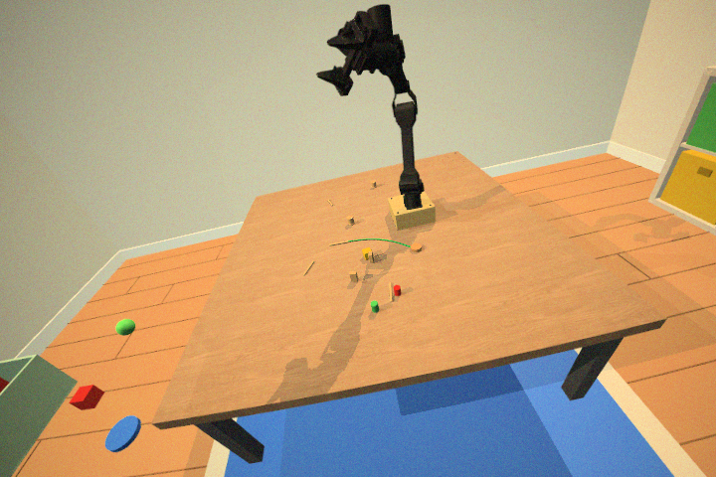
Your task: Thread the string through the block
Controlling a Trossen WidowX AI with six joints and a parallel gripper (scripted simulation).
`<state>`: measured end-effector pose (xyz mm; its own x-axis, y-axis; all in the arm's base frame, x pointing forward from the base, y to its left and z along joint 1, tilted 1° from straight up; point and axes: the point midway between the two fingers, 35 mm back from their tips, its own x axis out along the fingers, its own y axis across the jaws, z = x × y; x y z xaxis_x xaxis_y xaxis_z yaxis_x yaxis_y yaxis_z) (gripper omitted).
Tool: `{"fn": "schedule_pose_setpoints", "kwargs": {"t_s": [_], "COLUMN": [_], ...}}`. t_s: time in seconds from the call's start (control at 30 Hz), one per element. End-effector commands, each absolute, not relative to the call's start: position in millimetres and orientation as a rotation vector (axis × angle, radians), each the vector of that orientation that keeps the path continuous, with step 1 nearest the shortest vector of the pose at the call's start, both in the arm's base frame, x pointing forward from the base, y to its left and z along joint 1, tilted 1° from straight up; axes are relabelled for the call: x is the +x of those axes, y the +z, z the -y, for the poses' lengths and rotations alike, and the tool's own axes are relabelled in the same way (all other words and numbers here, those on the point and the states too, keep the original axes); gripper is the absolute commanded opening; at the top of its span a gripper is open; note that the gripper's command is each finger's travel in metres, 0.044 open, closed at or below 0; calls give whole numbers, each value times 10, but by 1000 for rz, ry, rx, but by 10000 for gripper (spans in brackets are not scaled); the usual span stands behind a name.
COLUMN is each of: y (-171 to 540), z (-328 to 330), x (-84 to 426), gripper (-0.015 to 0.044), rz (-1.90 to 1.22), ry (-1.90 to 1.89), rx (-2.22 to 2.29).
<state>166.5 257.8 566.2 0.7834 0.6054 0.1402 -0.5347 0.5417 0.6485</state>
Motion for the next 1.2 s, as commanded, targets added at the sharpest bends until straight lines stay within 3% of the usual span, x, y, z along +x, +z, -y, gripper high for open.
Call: {"fn": "schedule_pose_setpoints", "kwargs": {"t_s": [0.0,0.2,0.63,0.9,1.17], "y": [5662,5313,3236,1891,698], "z": [-2578,-2799,-3273,-3009,-2389], "x": [1665,1825,2521,2666,2452], "gripper": [426,440,440,440,440], "rz": [-105,-125,-336,-525,-704], "ry": [679,656,711,947,1410], "rx": [733,512,-614,-1225,-1663]}}
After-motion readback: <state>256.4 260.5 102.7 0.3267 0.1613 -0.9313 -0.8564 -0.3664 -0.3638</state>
